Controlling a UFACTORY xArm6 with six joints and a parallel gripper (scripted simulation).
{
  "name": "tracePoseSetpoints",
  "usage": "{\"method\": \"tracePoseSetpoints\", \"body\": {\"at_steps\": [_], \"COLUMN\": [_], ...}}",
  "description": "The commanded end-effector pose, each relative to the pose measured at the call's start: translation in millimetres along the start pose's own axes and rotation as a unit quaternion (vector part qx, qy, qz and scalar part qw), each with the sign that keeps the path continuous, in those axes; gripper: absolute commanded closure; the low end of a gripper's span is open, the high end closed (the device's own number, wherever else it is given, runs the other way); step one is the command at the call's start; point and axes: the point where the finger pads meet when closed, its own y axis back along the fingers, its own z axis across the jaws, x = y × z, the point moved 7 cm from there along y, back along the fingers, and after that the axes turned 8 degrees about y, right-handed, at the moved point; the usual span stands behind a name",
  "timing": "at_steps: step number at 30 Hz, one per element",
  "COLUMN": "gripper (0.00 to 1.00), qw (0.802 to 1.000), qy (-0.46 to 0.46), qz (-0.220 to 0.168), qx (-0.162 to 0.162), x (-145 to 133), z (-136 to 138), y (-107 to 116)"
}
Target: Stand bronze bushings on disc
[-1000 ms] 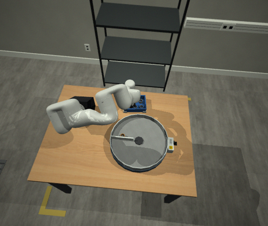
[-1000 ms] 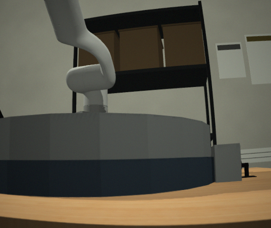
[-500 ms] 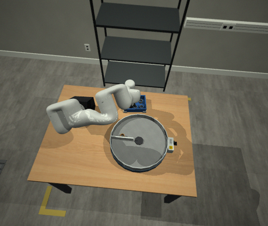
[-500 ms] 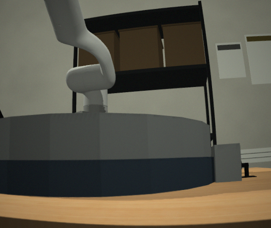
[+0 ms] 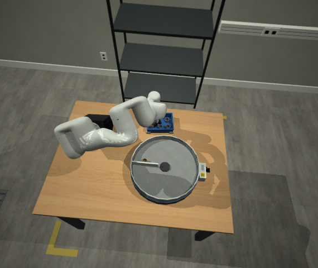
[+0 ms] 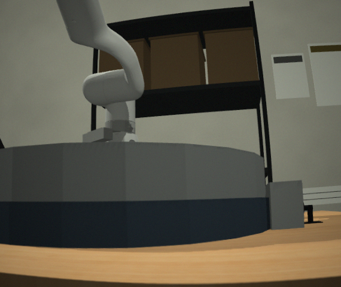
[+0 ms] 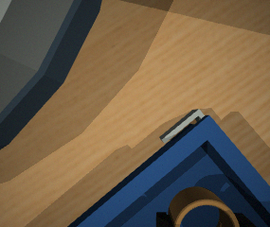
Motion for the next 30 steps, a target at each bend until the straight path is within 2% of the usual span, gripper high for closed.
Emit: {"method": "tracePoseSetpoints", "body": {"at_steps": [1, 11, 13, 21, 30], "gripper": [1.00, 1.00, 1.00, 1.00, 1.00], "qw": [1.000, 1.000, 1.000, 1.000, 1.000], "qy": [-0.001, -0.001, -0.001, -0.001, -0.001], "qz": [-0.002, -0.002, -0.002, -0.002, -0.002], "qx": [0.001, 0.001, 0.001, 0.001, 0.001], "x": [-1.2, -0.9, -0.9, -0.8, -0.8], "z": [-1.4, -1.3, -1.3, -1.3, -1.3], "y": [19.0, 65.4, 65.4, 87.8, 91.6]}}
